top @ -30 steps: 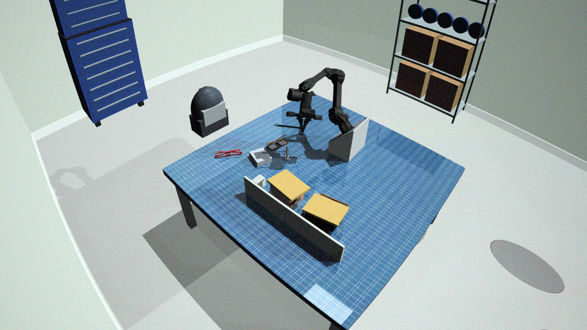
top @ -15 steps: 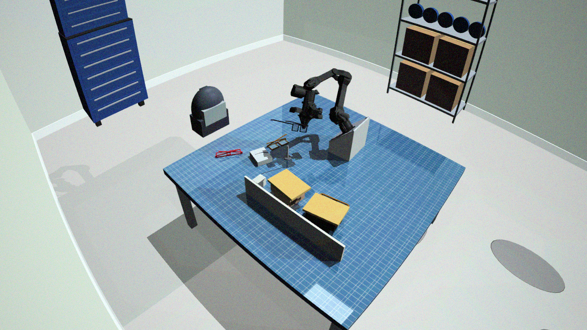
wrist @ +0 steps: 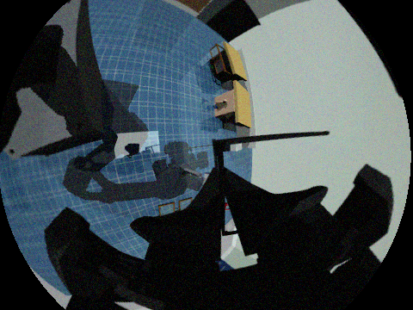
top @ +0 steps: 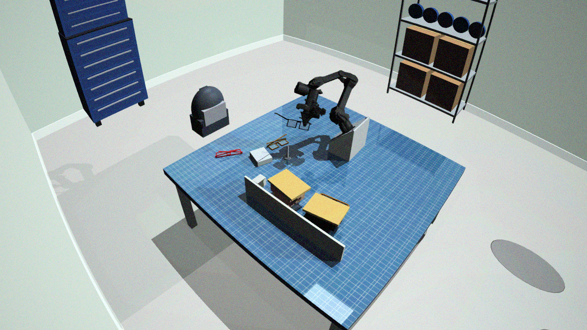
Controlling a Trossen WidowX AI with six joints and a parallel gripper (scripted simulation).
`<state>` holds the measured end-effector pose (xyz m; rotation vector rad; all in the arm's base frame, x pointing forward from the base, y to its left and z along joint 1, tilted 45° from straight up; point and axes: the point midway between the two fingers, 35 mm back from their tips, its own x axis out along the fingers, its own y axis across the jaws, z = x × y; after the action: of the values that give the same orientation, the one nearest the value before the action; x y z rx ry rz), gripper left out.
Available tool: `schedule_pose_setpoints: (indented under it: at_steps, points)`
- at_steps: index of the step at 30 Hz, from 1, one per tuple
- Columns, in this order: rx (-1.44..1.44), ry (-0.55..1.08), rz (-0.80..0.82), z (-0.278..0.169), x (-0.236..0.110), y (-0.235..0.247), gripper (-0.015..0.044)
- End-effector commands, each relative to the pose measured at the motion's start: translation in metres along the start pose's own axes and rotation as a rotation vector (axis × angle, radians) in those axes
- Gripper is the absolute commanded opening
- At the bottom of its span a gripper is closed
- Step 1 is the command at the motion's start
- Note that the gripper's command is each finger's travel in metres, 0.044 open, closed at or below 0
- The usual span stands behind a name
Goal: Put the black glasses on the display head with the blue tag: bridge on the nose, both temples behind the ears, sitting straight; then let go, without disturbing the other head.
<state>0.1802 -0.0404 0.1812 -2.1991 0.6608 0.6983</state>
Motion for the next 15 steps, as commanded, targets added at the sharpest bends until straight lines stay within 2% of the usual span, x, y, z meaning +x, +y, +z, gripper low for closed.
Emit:
schedule_pose_setpoints:
  at_steps: [1,6,15]
  points:
    - [-0.109,0.01,-0.024,0.0013,-0.0024,0.0015,0.0]
    - [-0.188,0.02,-0.04,0.0018,-0.0045,0.002,0.0]
    - [-0.15,0.017,-0.033,0.0008,-0.0045,0.0012,0.0]
